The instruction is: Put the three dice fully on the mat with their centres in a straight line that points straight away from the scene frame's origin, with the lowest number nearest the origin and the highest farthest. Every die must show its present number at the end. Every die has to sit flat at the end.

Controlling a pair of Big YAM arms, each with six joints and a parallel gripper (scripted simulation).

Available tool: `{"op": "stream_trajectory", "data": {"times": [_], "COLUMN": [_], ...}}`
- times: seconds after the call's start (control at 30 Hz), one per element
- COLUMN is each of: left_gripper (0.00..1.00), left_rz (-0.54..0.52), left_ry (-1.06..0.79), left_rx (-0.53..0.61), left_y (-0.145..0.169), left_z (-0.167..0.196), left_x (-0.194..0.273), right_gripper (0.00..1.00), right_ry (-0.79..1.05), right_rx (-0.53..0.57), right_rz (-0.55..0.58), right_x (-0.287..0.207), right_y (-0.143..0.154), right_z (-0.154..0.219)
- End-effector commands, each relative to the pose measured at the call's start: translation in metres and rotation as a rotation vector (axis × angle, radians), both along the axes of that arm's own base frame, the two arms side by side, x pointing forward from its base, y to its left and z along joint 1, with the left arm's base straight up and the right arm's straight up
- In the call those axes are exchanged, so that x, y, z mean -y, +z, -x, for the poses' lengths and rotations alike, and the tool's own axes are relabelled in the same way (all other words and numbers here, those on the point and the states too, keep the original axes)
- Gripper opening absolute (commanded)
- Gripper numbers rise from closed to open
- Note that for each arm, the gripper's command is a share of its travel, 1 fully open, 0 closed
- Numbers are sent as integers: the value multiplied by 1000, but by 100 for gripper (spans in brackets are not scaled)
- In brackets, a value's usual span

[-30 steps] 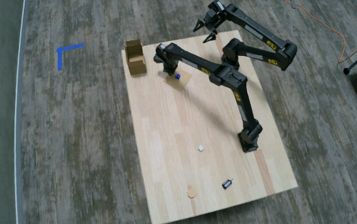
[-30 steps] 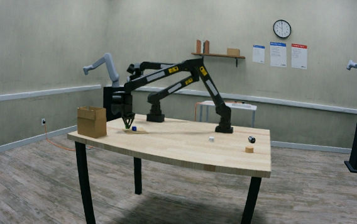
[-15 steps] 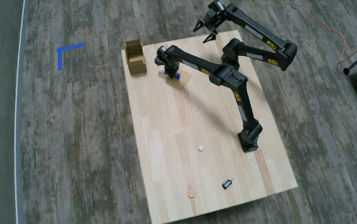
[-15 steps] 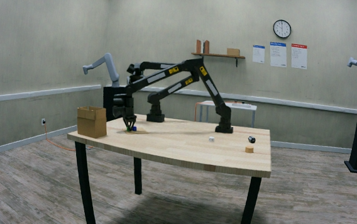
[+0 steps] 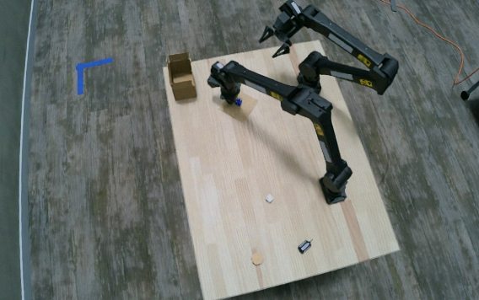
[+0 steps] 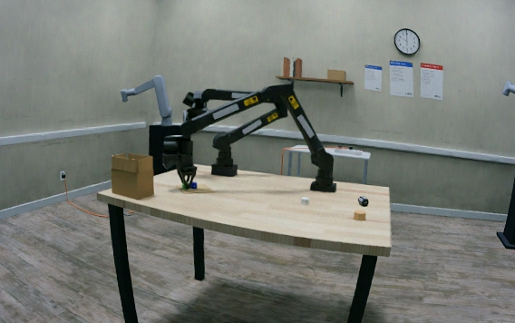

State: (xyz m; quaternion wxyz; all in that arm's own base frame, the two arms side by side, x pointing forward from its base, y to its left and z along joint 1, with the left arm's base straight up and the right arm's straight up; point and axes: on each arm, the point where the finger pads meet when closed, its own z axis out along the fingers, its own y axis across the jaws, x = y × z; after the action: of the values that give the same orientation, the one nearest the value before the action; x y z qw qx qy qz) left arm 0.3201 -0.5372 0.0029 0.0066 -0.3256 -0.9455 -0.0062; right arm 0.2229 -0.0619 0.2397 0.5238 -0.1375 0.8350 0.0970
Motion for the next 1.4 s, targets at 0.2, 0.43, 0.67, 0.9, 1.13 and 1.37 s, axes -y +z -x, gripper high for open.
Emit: {"op": "stream_trajectory", "data": {"times": [0.2, 0.43, 0.67, 0.9, 1.13, 1.37], "left_gripper": [49, 49, 49, 49, 49, 49], "left_rz": [111, 120, 83, -135, -244, -319], "left_ry": [-17, -23, -50, -150, -202, -266], "left_rx": [79, 84, 73, 28, 21, -27], "left_y": [64, 79, 93, 89, 96, 101], "left_z": [-21, -19, -4, -33, -53, -58], "left_x": [25, 26, 19, -106, -192, -301], "right_gripper": [100, 100, 100, 100, 100, 100], "right_ry": [15, 15, 15, 15, 15, 15], "right_rx": [26, 26, 26, 26, 26, 26], "right_rz": [33, 33, 33, 33, 33, 33], "right_x": [3, 3, 3, 3, 3, 3], "right_y": [13, 13, 13, 13, 13, 13], "right_z": [-4, -4, -4, -4, -4, -4]}}
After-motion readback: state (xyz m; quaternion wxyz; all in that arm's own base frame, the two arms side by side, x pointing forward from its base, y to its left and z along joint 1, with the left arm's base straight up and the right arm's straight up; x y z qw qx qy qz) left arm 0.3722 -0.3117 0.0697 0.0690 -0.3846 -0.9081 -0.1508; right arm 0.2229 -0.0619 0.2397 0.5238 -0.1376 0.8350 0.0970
